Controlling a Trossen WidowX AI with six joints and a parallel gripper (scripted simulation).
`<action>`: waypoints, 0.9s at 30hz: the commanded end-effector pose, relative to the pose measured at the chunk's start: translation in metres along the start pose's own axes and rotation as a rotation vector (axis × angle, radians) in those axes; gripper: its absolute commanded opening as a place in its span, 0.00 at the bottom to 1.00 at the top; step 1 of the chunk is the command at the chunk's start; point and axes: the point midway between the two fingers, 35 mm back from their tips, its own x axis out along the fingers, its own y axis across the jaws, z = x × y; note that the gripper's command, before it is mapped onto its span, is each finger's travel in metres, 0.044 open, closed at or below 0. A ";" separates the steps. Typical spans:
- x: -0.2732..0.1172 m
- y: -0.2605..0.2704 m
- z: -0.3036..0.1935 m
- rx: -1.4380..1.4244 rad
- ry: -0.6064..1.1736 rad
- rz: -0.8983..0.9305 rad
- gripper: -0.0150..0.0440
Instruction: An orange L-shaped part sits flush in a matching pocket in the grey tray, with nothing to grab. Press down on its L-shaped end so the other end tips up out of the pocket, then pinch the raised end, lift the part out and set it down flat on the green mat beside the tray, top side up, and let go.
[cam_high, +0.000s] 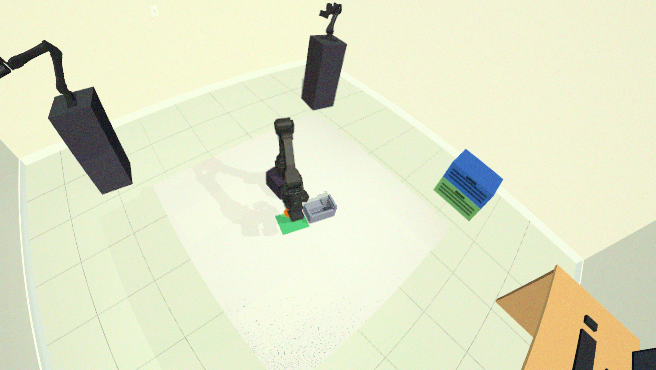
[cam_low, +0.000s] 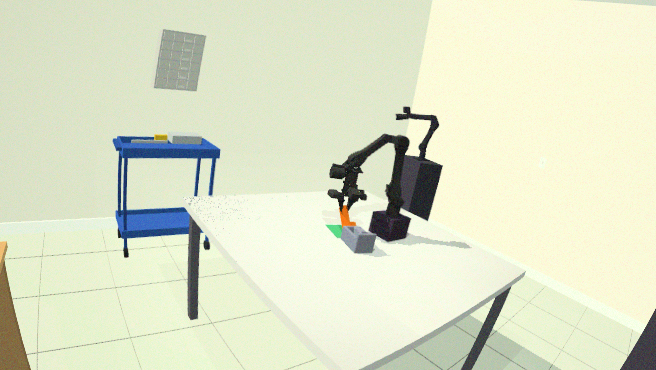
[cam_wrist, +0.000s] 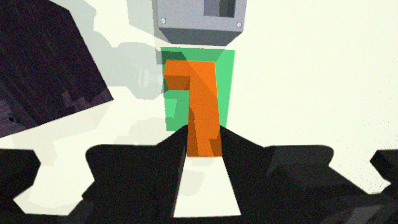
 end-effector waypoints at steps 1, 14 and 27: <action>0.007 0.002 0.000 -0.007 0.004 0.005 0.25; 0.025 0.003 0.000 -0.007 0.004 0.005 0.25; 0.025 0.002 0.000 0.000 -0.001 0.005 0.30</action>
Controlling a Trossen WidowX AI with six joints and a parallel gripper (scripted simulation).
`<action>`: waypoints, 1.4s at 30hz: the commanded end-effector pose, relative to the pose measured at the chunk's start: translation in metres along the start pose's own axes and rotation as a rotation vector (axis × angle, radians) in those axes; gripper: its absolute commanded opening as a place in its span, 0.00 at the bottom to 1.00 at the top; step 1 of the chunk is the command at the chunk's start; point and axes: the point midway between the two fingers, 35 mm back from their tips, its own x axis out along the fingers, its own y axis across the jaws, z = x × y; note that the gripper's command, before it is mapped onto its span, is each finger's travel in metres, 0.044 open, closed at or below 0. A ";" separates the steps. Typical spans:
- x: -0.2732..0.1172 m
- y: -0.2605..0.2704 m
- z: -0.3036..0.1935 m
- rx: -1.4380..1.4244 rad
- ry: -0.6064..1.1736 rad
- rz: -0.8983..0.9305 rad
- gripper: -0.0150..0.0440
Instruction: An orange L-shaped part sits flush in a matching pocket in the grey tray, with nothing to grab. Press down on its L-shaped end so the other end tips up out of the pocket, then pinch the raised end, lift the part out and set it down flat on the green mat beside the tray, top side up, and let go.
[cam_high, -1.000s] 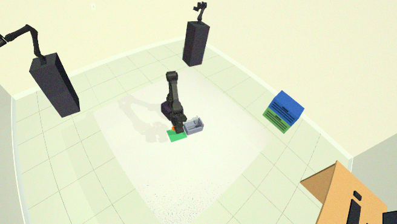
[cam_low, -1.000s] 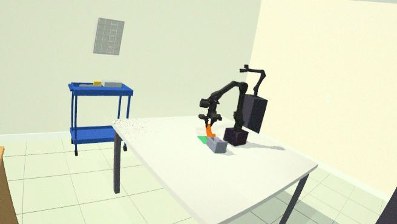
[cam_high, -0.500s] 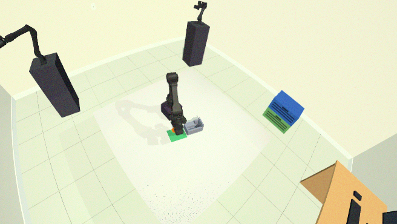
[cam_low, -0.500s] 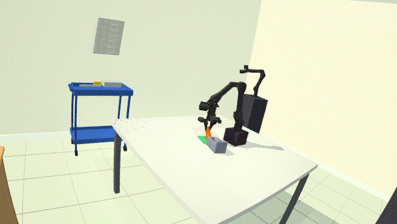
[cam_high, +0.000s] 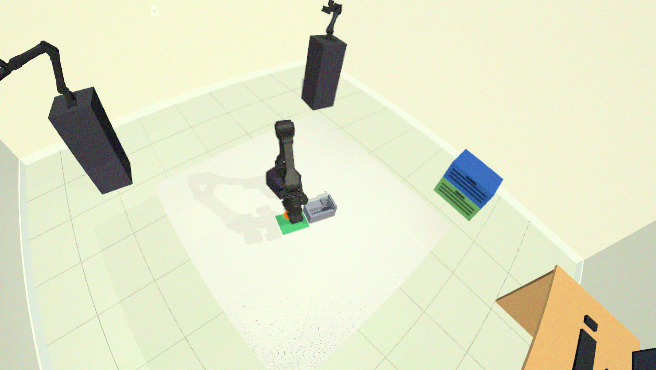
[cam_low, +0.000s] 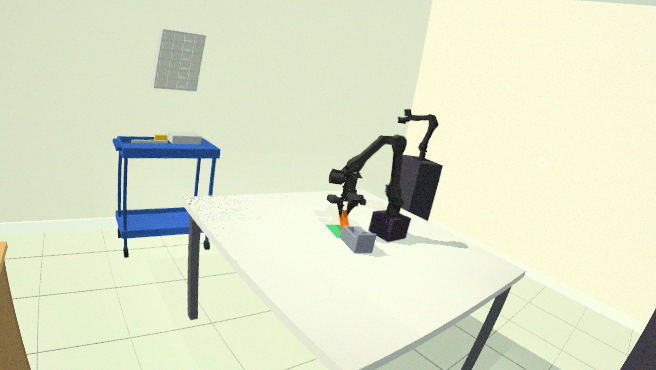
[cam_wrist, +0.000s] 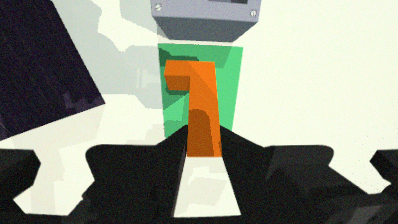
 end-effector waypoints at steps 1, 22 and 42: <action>0.000 0.000 0.000 0.000 0.000 0.000 0.34; -0.087 -0.004 0.000 -0.011 0.002 -0.021 0.93; -0.087 -0.004 0.000 -0.011 0.002 -0.021 0.93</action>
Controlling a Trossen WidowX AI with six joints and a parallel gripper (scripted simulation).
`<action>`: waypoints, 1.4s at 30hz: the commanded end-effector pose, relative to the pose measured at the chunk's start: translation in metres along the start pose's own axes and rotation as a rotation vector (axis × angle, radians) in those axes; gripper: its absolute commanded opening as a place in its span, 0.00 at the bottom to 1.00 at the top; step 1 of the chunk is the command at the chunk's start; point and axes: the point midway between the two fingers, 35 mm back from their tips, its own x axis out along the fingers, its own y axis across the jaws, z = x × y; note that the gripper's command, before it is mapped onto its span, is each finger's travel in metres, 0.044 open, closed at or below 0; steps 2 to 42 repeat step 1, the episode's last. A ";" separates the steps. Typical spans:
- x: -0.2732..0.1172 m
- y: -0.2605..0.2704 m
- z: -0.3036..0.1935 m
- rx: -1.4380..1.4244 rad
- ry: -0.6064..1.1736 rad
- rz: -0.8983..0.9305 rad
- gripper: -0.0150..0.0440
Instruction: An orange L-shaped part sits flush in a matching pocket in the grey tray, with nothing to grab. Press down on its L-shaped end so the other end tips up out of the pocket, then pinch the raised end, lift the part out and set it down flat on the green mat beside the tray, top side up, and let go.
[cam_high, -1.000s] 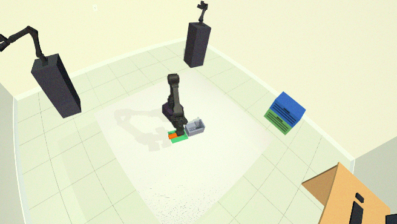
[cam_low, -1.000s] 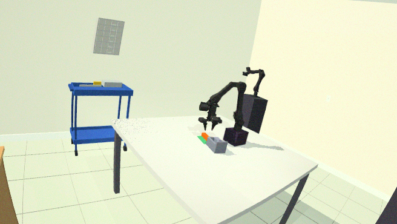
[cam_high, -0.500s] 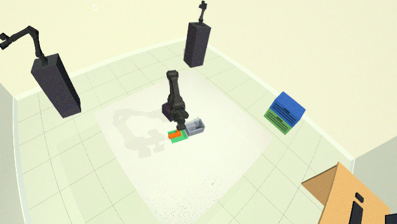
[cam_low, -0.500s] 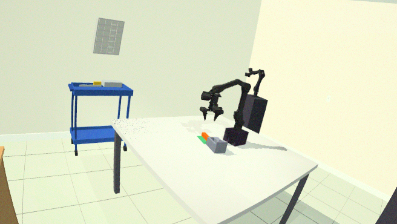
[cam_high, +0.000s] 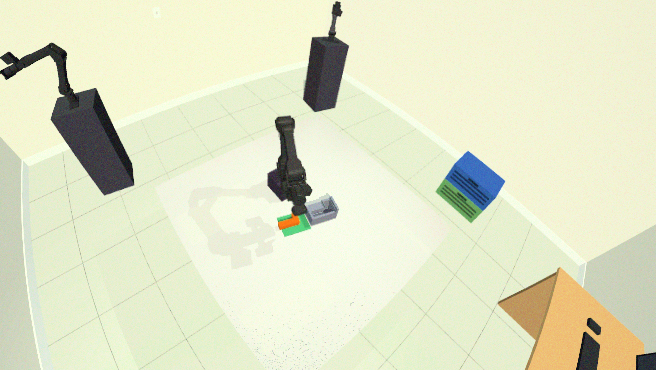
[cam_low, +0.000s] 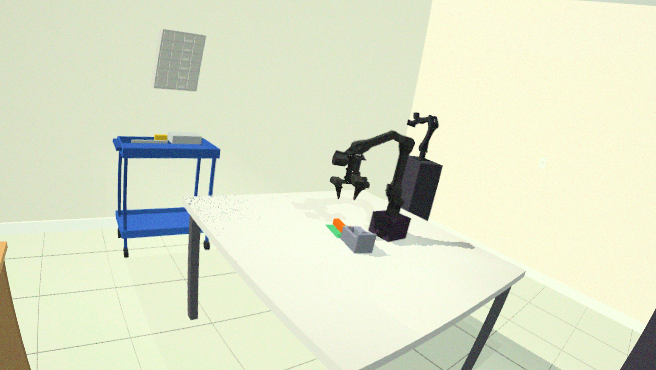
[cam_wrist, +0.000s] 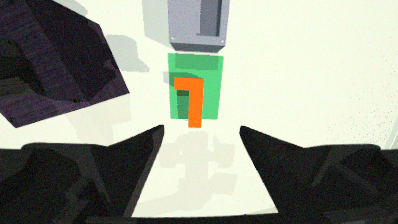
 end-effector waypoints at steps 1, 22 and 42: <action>0.000 0.000 0.000 0.000 0.000 -0.002 0.93; 0.000 0.000 0.000 0.000 0.000 -0.002 0.93; 0.000 0.000 0.000 0.000 0.000 -0.002 0.93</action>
